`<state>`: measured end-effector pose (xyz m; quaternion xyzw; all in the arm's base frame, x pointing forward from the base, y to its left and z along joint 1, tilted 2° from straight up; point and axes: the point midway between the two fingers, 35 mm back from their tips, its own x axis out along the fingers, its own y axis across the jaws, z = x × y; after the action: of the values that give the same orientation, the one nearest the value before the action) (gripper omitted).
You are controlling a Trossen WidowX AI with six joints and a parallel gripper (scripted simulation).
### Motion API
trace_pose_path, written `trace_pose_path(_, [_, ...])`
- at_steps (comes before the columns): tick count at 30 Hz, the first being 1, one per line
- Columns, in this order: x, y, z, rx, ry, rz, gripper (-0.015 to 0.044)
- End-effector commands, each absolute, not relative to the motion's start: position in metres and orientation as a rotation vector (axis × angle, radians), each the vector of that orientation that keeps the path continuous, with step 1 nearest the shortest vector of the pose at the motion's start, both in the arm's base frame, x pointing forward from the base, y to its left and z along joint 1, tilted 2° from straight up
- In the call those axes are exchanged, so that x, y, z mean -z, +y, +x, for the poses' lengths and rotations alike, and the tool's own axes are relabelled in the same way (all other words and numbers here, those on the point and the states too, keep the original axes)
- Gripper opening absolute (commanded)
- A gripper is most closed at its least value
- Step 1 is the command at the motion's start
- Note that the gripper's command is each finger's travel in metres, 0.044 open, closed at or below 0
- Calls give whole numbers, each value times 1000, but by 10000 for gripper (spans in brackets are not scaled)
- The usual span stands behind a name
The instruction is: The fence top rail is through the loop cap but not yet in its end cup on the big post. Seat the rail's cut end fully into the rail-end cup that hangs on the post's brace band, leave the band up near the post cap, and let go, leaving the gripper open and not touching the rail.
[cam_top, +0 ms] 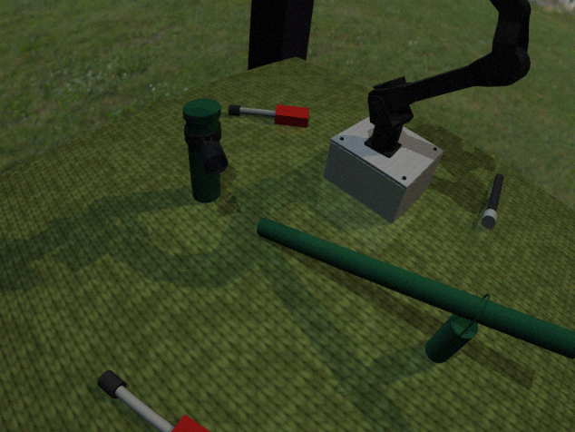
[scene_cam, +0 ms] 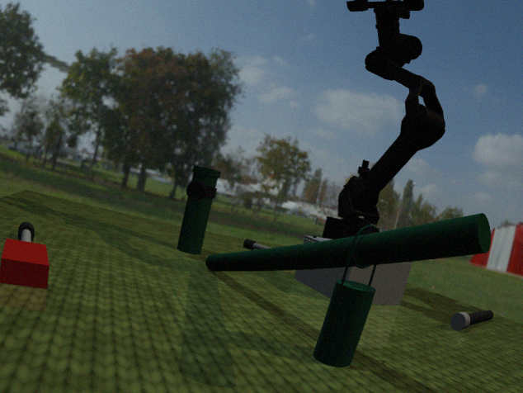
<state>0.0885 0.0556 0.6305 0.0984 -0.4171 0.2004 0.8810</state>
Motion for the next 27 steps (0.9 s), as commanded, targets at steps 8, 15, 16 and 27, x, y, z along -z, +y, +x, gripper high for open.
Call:
trace_pose_path(8, [-646, -16, 70, -329, -1052, 375, 440])
trace_pose_path(15, [-632, -96, 91, -150, -1095, 576, 440])
trace_pose_path(16, [-627, -106, 97, -121, -1086, 603, 440])
trace_pose_path(27, [-538, -174, 197, 193, -761, 804, 440])
